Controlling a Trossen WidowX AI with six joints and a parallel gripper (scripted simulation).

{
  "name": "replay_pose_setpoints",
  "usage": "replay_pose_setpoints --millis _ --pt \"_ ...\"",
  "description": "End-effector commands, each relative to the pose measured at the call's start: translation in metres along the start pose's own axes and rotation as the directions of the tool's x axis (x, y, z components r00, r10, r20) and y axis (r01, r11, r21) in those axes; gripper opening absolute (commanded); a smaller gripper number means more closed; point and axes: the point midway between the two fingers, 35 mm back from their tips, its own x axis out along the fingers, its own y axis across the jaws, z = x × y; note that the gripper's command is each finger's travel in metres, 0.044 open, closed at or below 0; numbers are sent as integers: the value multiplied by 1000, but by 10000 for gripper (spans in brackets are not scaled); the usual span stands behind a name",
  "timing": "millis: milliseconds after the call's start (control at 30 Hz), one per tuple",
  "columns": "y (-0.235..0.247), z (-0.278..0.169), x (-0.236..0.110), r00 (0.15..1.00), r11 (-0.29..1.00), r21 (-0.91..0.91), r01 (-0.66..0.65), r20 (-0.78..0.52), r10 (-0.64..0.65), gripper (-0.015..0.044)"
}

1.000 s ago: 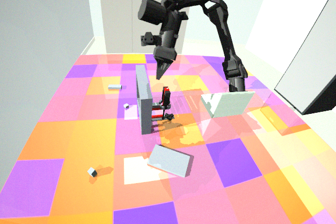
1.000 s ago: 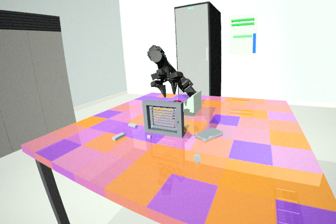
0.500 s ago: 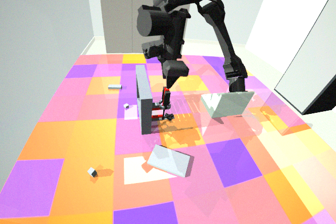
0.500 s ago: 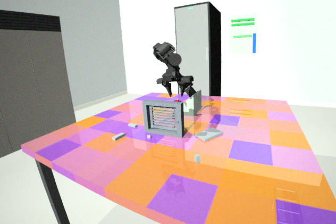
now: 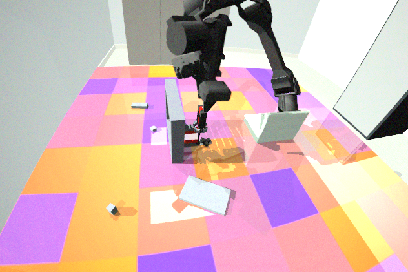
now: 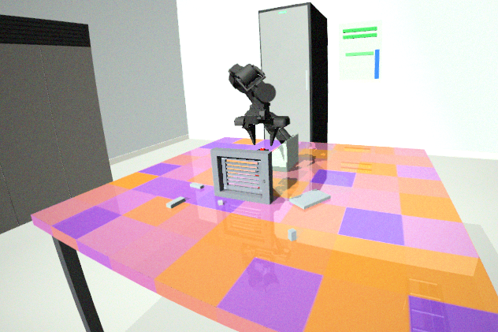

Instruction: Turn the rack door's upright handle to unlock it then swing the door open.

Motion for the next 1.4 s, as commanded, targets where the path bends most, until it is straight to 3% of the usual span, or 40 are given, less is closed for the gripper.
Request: replay_pose_setpoints --millis 0,1133,1367 --pt "-1 0 8 1000 1000 -4 6 -1 -6 297" --pt "-2 -1 61 1000 1000 -4 9 0 -9 297" --pt "-2 -1 61 1000 1000 -4 9 0 -9 113"
